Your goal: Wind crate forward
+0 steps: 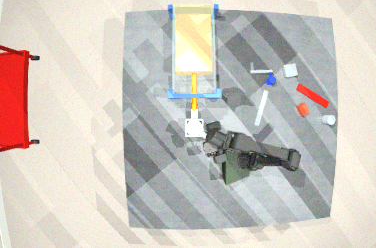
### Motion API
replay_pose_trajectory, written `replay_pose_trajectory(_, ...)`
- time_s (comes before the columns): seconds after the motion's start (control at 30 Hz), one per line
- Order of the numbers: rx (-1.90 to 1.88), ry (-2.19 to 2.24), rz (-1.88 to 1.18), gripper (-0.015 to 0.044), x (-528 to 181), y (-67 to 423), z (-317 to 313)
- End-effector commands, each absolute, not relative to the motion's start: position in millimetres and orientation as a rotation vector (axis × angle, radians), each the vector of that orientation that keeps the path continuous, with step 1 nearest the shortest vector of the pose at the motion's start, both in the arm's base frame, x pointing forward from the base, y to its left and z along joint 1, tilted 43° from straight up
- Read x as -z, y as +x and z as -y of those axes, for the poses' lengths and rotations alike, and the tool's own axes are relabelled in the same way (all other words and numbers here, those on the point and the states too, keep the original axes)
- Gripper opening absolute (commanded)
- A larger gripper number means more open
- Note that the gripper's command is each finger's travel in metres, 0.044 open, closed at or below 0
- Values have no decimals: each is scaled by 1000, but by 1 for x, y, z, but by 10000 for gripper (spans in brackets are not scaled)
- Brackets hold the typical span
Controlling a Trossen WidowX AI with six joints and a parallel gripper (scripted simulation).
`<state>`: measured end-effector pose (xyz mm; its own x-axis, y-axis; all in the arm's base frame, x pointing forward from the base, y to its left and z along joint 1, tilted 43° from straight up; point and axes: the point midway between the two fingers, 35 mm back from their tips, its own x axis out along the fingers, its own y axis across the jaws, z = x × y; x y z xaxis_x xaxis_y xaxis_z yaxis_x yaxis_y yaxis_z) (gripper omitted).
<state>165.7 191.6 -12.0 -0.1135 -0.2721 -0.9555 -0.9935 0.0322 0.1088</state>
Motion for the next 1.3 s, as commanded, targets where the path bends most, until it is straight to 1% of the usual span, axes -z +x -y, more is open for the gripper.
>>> replay_pose_trajectory(0.0,-1138,-1346,-1507,440,18,165,-186)
replay_pose_trajectory(0.87,-1145,-1346,-1511,440,45,159,-159)
replay_pose_trajectory(1.27,-1144,-1341,-1513,125,43,159,-162)
